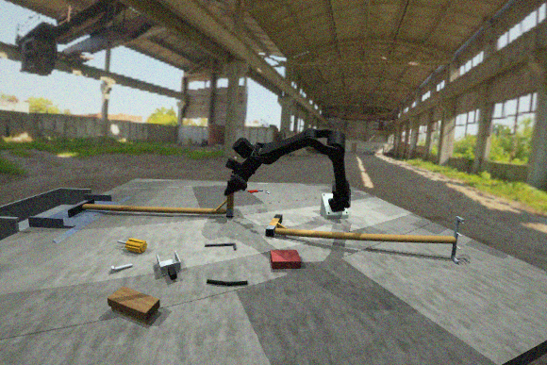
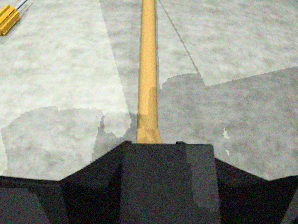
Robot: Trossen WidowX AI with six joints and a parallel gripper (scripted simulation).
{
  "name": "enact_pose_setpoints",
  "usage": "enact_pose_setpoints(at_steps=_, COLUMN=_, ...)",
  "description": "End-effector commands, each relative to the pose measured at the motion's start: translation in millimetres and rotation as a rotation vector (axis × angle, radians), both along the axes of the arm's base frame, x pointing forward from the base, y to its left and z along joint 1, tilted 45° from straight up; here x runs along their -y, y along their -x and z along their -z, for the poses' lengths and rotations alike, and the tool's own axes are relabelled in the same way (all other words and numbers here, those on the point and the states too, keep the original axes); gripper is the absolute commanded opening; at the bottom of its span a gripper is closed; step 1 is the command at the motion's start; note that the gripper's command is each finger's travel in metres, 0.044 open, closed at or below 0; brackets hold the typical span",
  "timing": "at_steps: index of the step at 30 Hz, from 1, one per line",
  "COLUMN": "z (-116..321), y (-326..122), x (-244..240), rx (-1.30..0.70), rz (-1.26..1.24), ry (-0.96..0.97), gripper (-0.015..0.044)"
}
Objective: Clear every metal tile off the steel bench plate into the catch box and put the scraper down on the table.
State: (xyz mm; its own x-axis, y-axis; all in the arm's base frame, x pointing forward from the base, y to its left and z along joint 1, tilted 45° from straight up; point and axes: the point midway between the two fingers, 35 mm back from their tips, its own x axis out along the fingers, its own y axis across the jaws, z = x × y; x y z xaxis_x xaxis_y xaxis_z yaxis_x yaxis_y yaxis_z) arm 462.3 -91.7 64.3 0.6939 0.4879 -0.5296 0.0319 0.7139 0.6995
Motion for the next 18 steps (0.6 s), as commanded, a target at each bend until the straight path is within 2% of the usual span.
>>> enact_pose_setpoints(at_steps=1, z=-1.0, y=-6.6, x=2.6, rx=0.000, rz=0.009, ry=0.001, gripper=0.0000)
enact_pose_setpoints(at_steps=18, z=-3.2, y=-28.5, x=4.2, rx=0.001, rz=0.009, ry=0.002, gripper=0.0000)
